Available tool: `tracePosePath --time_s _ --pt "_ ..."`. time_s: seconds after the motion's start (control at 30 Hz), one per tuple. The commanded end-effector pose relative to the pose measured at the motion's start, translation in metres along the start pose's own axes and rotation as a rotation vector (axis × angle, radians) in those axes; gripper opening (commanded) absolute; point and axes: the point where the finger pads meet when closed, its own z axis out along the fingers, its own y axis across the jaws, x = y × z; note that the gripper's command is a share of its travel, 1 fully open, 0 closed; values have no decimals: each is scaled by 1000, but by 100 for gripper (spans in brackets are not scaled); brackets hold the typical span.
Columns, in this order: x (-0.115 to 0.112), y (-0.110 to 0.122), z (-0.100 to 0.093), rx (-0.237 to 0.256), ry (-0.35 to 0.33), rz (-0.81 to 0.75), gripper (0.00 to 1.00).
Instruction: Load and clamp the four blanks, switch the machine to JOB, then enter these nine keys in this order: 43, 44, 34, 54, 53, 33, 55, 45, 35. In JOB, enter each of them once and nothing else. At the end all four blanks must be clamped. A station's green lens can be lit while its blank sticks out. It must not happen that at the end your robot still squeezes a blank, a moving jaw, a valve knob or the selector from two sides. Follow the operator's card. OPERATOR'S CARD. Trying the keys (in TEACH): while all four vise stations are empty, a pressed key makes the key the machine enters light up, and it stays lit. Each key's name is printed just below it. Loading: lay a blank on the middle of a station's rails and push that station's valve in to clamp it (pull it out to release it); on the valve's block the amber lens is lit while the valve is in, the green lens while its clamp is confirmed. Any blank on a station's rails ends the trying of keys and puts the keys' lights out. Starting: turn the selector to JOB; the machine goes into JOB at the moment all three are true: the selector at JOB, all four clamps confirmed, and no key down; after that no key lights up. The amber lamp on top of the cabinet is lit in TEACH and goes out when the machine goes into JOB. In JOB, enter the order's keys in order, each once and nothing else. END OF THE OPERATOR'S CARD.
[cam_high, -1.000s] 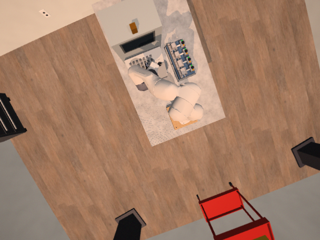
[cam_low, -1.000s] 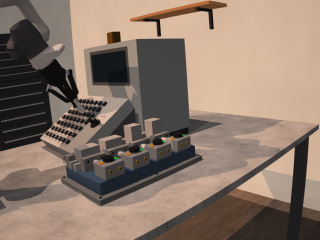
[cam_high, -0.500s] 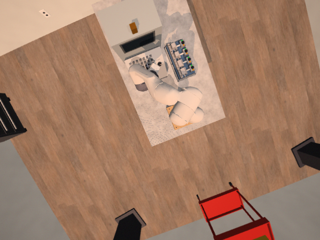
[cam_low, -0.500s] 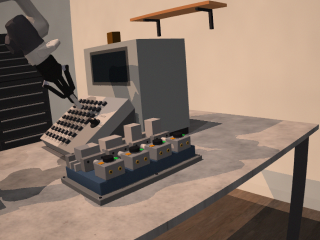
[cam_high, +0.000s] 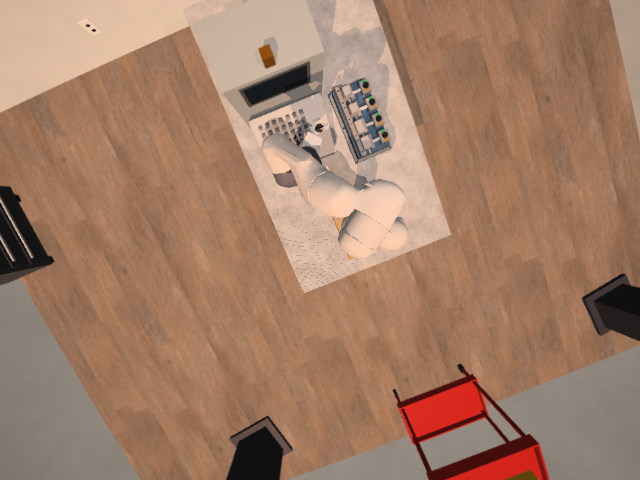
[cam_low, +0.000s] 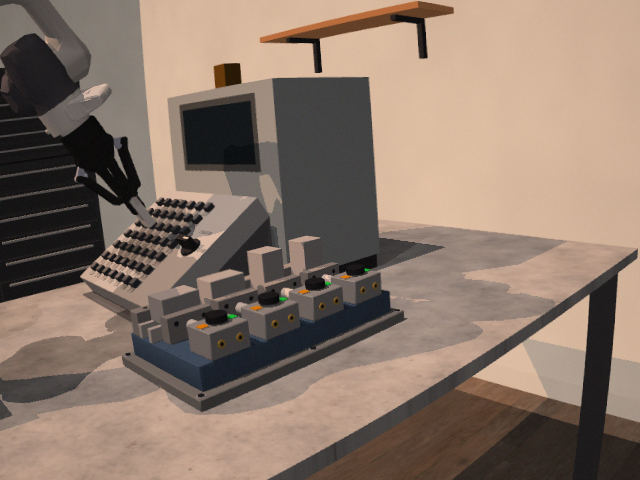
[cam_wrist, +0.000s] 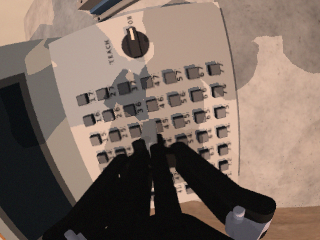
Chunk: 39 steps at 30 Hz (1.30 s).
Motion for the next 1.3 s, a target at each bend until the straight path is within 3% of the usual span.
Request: tracePosePath --time_s 0.0,0.2,1.27 --pt "-9 26 1 4 -21 3 0" --pt "-9 41 1 4 -21 3 0" --pt "-9 41 23 4 -21 3 0"
